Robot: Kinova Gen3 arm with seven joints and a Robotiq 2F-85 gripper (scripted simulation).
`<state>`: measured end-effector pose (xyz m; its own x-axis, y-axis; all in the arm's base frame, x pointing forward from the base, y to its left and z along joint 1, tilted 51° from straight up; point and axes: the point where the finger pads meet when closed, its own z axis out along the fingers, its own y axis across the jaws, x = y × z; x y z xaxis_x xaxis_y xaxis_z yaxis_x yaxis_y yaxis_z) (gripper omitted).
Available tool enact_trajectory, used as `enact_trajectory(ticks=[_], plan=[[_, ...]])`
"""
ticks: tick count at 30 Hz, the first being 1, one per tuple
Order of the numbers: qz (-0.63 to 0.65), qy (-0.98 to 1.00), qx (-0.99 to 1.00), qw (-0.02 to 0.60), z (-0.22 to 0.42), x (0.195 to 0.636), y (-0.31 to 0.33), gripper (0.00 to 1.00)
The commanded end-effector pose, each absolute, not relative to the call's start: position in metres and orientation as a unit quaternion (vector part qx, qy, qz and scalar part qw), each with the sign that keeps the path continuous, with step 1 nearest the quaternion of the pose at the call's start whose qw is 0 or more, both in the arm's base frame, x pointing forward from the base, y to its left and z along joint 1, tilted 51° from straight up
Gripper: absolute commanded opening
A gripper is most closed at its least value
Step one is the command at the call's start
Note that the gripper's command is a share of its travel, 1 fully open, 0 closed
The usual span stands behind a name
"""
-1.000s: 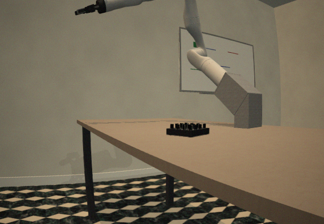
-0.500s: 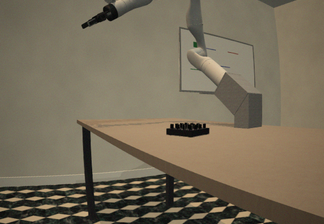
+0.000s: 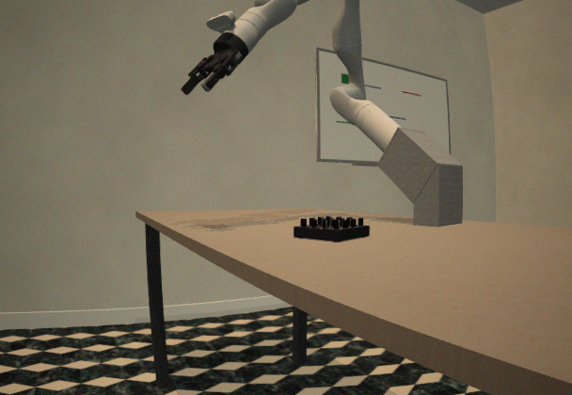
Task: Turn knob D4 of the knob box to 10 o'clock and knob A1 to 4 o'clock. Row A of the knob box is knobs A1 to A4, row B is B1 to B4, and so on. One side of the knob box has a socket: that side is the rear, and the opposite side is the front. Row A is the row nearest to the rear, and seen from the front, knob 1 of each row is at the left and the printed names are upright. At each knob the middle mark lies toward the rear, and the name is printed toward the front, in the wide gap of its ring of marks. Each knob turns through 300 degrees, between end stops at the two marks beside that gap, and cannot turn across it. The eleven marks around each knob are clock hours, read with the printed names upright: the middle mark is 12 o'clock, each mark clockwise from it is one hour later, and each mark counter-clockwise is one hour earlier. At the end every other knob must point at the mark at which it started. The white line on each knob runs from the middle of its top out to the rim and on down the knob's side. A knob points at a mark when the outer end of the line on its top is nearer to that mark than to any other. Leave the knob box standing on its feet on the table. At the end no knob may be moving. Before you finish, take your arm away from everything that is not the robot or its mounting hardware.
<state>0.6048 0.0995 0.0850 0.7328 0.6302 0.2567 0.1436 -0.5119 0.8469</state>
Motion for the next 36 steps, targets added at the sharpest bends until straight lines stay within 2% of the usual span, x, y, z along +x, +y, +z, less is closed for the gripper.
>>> enact_trajectory(ticks=[1,13,16,22,27,36], plan=[[0.249,0.232,0.832,0.438,0.047,0.588,0.089,1.00],[0.116,0.180,0.875,0.433,-0.085,0.482,0.049,1.00],[0.113,0.179,0.876,0.433,-0.087,0.479,0.048,1.00],[0.042,0.150,0.888,0.432,-0.139,0.415,0.028,1.00],[0.005,0.133,0.892,0.432,-0.162,0.379,0.019,1.00],[-0.018,0.123,0.893,0.432,-0.175,0.358,0.013,1.00]])
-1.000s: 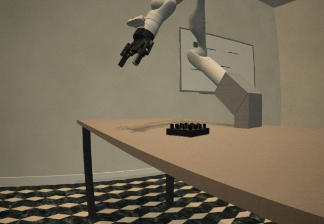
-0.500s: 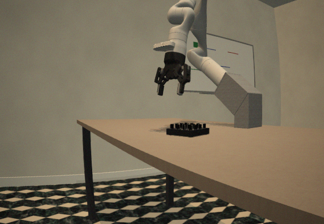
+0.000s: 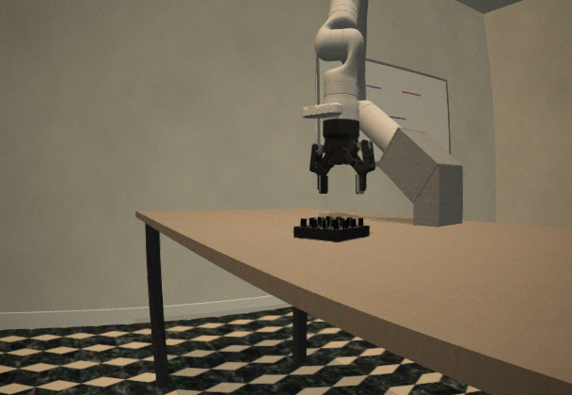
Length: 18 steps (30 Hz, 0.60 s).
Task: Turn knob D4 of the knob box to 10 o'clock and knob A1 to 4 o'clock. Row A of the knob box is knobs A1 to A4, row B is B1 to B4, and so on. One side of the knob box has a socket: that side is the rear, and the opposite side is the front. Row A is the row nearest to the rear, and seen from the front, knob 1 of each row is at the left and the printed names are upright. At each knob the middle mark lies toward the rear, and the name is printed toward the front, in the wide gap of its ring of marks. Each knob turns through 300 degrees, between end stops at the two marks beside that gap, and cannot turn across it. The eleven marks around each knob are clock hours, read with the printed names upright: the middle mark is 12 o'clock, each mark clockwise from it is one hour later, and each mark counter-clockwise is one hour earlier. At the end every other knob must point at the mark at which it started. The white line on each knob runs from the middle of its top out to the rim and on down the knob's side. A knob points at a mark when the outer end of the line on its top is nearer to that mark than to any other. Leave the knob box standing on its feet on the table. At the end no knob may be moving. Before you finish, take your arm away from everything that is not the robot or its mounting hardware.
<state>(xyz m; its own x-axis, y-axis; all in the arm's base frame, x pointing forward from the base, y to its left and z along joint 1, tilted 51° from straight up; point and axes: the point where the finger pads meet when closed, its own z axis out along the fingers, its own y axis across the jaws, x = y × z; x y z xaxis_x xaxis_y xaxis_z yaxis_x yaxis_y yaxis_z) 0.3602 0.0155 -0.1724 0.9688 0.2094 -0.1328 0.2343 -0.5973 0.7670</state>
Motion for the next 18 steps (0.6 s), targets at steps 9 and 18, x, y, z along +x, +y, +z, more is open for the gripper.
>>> enact_trajectory(ticks=[9,18], plan=[[-0.020,0.122,0.893,0.432,-0.1760,0.3549,0.0129,1.00],[-0.020,0.122,0.893,0.432,-0.1760,0.3549,0.0129,1.00]])
